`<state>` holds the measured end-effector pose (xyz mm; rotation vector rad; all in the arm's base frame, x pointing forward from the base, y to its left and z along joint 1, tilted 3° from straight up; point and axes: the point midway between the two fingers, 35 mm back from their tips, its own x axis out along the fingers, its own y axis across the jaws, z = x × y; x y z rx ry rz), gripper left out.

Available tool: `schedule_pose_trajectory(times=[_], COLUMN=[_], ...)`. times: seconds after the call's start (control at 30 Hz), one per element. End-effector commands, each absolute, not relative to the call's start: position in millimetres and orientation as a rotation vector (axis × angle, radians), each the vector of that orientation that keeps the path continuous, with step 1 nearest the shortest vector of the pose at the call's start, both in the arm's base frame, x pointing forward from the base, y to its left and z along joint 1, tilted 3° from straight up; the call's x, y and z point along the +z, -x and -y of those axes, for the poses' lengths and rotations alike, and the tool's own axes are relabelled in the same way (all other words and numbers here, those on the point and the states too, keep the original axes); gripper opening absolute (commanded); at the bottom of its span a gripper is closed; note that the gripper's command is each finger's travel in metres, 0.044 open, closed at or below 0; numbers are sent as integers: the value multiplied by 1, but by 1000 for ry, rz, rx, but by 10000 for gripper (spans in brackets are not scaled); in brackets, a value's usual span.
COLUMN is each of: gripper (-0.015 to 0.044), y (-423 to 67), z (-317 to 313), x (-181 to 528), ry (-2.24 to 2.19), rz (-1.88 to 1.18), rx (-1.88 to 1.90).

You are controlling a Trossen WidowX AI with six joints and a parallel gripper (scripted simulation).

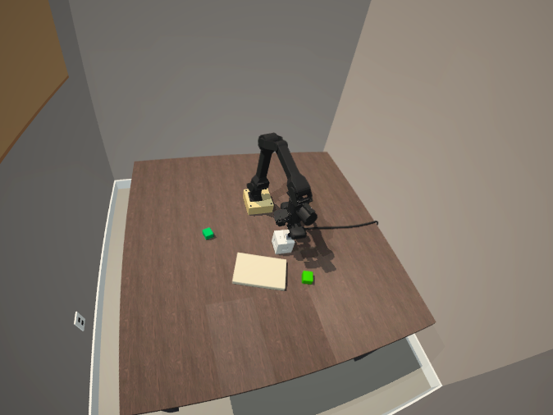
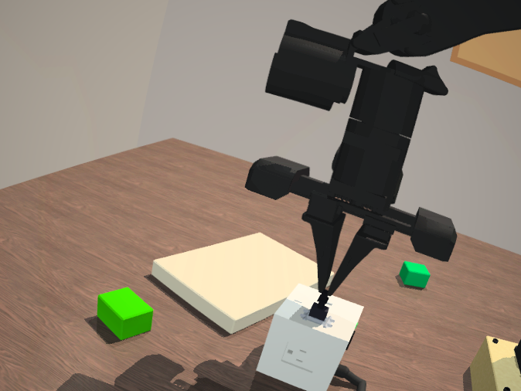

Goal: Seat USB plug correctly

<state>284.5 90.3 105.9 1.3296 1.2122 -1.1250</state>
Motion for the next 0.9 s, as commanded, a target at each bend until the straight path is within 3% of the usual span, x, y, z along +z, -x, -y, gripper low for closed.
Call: schedule_pose_trajectory(times=[0.0, 0.87], gripper=[0, 0], y=[-284, -284], z=[-90, -90], x=[103, 100], ry=[-1325, -1325], rz=[-1215, -1215], rx=[-1126, -1126])
